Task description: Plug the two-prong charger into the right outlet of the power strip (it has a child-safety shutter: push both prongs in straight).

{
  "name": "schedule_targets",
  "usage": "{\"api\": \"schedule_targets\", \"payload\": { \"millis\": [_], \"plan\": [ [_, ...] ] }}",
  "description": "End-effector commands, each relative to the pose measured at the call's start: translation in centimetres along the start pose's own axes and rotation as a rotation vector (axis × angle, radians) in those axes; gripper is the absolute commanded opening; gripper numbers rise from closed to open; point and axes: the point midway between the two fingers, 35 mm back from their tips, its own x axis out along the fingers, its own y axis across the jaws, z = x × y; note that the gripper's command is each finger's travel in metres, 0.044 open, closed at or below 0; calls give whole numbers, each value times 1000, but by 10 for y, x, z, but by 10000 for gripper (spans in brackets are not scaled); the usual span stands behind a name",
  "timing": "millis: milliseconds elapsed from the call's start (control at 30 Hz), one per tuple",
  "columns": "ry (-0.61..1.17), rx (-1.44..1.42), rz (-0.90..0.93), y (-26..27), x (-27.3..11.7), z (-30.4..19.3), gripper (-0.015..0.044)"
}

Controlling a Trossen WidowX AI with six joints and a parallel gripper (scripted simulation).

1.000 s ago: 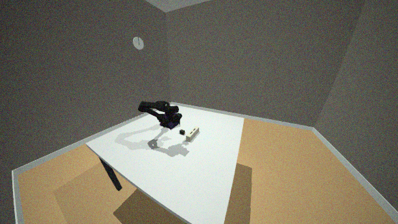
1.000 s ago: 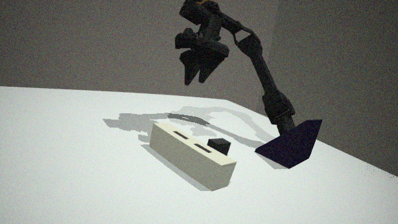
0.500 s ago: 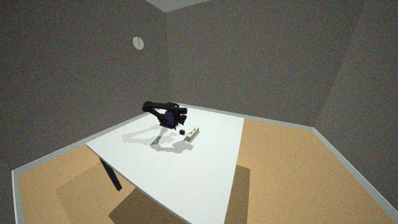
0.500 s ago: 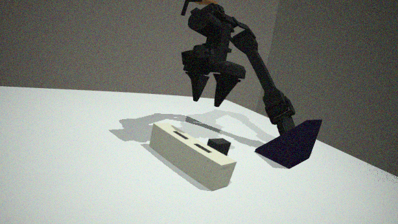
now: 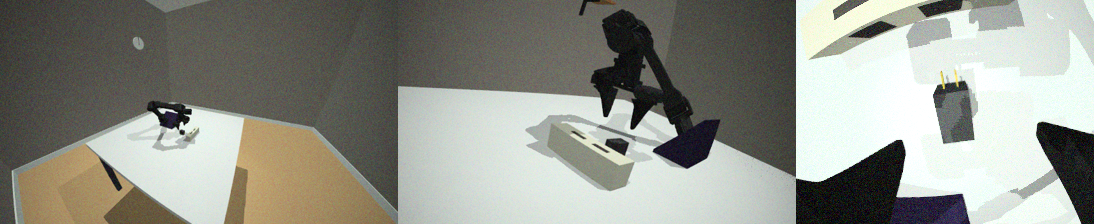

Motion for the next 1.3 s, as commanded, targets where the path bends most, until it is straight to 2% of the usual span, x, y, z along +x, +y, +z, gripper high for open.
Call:
{"api": "schedule_targets", "payload": {
  "millis": [0, 1267],
  "plan": [
    [19, -30, -31, 9, 8, -5, 440],
    [25, -43, -43, 11, 60, -3, 440]
  ]
}}
